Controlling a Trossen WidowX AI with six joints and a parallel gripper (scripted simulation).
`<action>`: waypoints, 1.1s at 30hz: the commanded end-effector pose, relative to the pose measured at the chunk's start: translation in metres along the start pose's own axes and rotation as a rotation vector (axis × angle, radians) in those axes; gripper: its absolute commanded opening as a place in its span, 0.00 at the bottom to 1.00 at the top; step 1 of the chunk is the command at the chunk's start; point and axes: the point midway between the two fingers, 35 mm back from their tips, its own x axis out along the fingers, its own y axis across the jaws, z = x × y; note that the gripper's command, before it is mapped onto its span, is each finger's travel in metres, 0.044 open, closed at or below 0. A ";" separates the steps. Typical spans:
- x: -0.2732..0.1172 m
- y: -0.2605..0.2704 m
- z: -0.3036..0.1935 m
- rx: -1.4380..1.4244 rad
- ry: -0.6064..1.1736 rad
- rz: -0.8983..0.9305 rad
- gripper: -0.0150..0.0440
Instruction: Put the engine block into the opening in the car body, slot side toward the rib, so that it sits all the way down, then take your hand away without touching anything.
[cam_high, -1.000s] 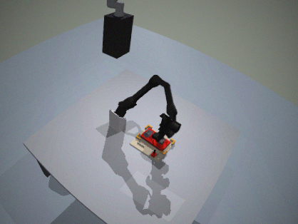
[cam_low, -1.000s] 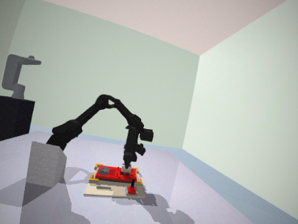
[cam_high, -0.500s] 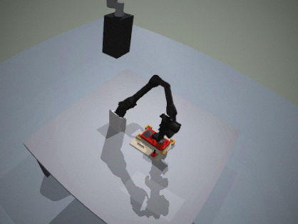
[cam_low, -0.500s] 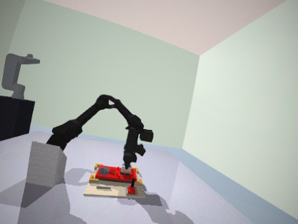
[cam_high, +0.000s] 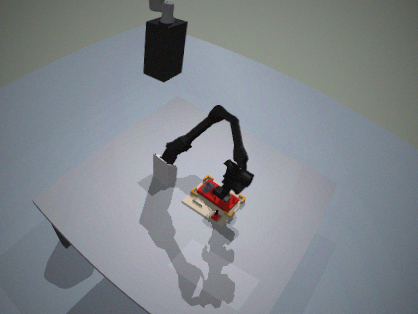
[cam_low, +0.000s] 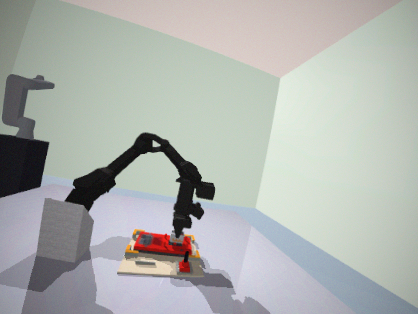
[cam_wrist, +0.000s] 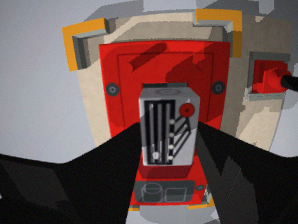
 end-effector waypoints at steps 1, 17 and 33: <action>0.001 0.000 0.000 0.004 0.001 0.003 0.52; 0.004 0.000 0.000 0.004 0.001 0.003 0.52; 0.007 0.000 0.000 0.004 0.001 0.003 0.52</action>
